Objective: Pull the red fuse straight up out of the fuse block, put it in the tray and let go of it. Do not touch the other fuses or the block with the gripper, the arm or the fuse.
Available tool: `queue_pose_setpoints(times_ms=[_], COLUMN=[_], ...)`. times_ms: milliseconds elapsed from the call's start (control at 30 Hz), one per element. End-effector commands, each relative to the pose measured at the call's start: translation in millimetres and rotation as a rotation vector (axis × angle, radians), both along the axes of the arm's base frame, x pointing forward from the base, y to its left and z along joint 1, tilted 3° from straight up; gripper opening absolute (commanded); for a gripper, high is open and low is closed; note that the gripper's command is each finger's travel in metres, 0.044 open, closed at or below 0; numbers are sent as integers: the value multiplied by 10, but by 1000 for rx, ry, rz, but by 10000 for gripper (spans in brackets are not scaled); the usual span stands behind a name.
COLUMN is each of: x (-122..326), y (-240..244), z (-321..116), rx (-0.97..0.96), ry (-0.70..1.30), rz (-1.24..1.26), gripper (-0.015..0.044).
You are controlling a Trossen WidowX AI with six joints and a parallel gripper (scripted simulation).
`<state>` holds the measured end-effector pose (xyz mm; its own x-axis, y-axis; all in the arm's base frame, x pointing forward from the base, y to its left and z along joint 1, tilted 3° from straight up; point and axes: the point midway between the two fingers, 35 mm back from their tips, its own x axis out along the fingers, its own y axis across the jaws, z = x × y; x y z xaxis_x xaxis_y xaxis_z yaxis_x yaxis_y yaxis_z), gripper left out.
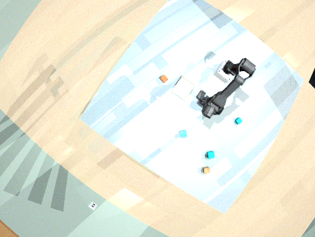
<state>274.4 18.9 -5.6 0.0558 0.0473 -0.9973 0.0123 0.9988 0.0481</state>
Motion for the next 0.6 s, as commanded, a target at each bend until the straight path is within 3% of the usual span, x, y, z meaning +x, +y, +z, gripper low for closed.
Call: queue_pose_setpoints(times_ms=[0, 567], x=[0, 7], y=[-3, 4], z=[-8, -94], rx=[-2, 0], ry=[-1, -1], rz=[-6, 0], gripper=[74, 67])
